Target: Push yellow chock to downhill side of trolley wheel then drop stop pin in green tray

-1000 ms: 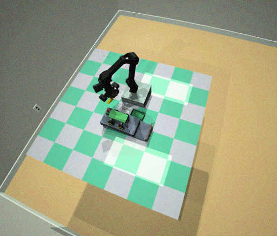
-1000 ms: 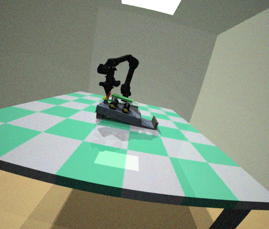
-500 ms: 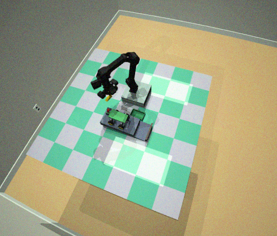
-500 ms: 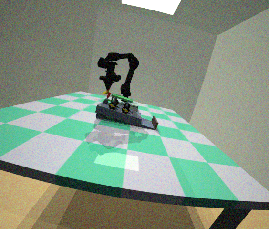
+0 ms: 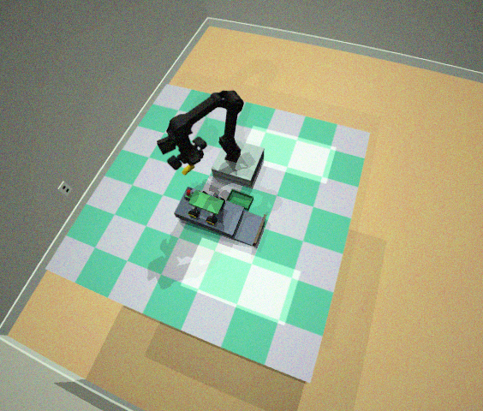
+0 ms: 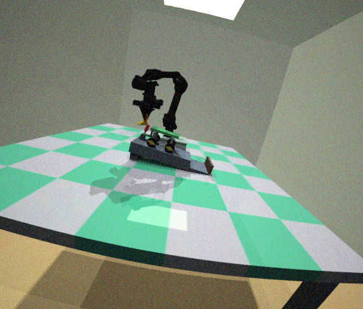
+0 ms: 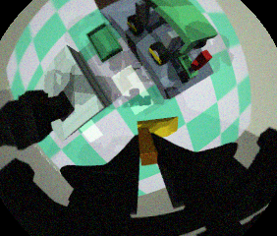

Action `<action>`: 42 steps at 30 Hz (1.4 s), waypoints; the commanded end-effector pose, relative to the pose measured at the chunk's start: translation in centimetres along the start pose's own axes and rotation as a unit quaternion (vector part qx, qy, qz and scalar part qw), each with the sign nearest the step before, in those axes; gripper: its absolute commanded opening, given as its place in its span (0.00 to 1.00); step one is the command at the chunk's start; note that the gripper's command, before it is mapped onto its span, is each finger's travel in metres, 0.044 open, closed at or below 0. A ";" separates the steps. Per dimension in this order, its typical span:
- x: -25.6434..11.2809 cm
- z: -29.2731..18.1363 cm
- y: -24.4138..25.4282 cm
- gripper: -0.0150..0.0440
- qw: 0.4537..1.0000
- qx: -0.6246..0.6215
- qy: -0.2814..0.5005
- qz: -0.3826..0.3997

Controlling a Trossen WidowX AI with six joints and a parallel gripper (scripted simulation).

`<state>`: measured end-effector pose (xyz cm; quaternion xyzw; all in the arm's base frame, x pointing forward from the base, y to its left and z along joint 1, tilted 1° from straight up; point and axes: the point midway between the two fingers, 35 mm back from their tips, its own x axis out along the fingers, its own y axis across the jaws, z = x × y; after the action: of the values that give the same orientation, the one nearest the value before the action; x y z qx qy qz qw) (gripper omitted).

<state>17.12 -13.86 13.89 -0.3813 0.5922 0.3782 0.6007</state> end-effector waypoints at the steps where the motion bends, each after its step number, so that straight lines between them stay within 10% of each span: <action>1: -0.1 -0.1 0.0 0.25 0.997 0.072 0.002 0.001; 28: -0.1 -0.1 0.0 0.25 0.859 0.512 0.001 -0.001; 42: 0.0 1.4 0.2 0.25 0.848 0.530 0.000 -0.001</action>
<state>17.35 -13.47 13.98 -0.0109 0.7012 0.0112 0.7128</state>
